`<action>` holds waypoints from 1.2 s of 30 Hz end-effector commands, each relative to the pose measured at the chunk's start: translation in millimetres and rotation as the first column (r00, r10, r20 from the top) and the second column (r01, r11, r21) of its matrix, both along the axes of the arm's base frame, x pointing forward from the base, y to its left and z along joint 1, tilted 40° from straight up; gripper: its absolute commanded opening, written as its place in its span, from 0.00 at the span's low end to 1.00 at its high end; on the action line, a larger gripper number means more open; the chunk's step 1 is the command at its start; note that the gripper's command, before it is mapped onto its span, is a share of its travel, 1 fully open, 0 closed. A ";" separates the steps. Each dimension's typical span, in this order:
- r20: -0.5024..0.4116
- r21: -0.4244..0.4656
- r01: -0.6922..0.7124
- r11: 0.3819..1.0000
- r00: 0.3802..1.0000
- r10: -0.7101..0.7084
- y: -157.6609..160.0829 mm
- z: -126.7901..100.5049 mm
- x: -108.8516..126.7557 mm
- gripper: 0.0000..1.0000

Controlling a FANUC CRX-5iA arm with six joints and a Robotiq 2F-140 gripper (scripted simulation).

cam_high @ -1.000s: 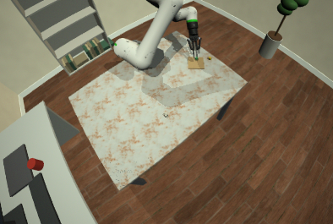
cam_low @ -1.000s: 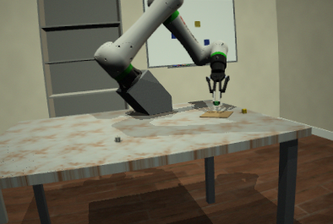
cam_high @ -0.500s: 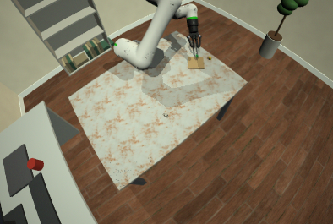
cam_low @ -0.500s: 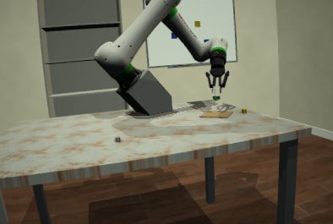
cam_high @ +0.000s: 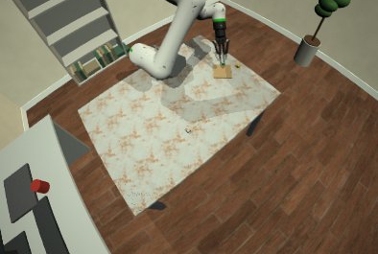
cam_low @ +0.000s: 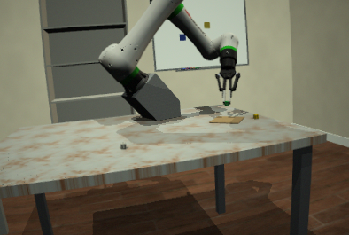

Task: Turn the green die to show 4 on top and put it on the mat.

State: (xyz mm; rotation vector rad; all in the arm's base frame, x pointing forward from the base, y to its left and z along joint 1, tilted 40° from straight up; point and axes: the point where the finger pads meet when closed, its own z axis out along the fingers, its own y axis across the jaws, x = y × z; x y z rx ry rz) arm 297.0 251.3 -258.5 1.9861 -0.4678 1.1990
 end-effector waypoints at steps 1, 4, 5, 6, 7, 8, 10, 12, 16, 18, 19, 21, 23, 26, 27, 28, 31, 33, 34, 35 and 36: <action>-0.075 0.071 0.047 0.996 0.996 -0.041 0.3 1.7 0.9 0.18; -0.104 0.100 0.066 0.993 0.993 -0.055 1.0 4.8 2.5 0.18; -0.104 0.100 0.066 0.993 0.993 -0.055 1.0 4.8 2.5 0.18; -0.104 0.100 0.066 0.993 0.993 -0.055 1.0 4.8 2.5 0.18; -0.104 0.100 0.066 0.993 0.993 -0.055 1.0 6.3 3.3 0.18; -0.104 0.100 0.066 0.993 0.993 -0.055 1.0 6.5 3.5 0.18; -0.108 0.103 0.069 0.992 0.992 -0.058 0.9 6.6 3.5 0.18; -0.129 0.117 0.084 0.990 0.989 -0.069 0.4 6.7 3.8 0.18; -0.215 0.181 0.147 0.972 0.971 -0.107 -0.6 7.9 5.0 0.18; -0.257 0.215 0.179 0.960 0.959 -0.121 -0.3 9.0 5.8 0.18; -0.273 0.228 0.190 0.955 0.954 -0.125 0.0 9.5 6.1 0.18; -0.286 0.240 0.201 0.950 0.949 -0.128 0.0 11.9 8.1 0.18; -0.286 0.240 0.201 0.950 0.949 -0.128 0.0 11.9 8.1 0.18; -0.287 0.240 0.201 0.950 0.949 -0.128 -0.3 13.4 9.3 0.18; -0.290 0.242 0.204 0.949 0.948 -0.130 -0.5 13.4 9.3 0.18; -0.299 0.246 0.211 0.946 0.945 -0.133 -0.8 13.4 9.4 0.18; -0.352 0.273 0.255 0.928 0.924 -0.150 -2.4 13.6 9.8 0.18; -0.399 0.300 0.294 0.908 0.903 -0.160 -2.9 14.2 10.6 0.18; -0.421 0.314 0.312 0.897 0.892 -0.163 -2.8 14.7 11.1 0.18; -0.440 0.326 0.328 0.887 0.883 -0.164 -2.5 15.2 11.6 0.18; -0.455 0.337 0.340 0.878 0.875 -0.164 -2.2 15.7 12.2 0.18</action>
